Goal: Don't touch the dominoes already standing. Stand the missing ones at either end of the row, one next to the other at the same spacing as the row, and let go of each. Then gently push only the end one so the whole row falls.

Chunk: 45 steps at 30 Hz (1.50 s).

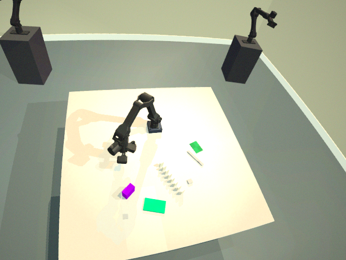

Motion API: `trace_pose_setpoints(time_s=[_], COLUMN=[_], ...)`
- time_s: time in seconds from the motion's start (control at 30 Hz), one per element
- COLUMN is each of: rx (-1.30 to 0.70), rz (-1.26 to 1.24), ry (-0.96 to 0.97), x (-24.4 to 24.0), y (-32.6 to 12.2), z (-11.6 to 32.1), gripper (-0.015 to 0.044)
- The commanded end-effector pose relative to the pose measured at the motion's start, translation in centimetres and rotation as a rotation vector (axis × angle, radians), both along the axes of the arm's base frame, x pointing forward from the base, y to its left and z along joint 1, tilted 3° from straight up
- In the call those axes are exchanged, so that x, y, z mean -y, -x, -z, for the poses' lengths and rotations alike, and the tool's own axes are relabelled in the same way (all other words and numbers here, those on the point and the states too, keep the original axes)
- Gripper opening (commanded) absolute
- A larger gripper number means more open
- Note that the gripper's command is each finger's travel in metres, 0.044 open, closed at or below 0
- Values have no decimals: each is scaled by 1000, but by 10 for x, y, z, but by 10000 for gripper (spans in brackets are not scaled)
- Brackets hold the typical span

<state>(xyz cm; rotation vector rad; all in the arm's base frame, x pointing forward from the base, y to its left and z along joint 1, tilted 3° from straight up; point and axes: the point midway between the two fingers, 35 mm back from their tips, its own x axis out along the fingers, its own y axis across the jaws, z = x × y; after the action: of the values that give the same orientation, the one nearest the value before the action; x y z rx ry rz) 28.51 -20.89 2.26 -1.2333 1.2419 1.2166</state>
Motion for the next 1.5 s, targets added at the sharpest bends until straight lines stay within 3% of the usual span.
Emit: trace_pose_setpoints(time_s=[0.0,0.13,0.47,0.77,1.0,1.47], rx=[-7,-7,-7,-1,-1,18], rz=[-4,-4,-4,0,9,736], ry=[-1,-1,-1,-1,-1,-5], x=[-1,-1,0,-3,-7,-176], y=[2,2,1,-5,-4,-33], z=[2,2,0,-125,-135,-132], gripper=[204,107,107,107,107,107])
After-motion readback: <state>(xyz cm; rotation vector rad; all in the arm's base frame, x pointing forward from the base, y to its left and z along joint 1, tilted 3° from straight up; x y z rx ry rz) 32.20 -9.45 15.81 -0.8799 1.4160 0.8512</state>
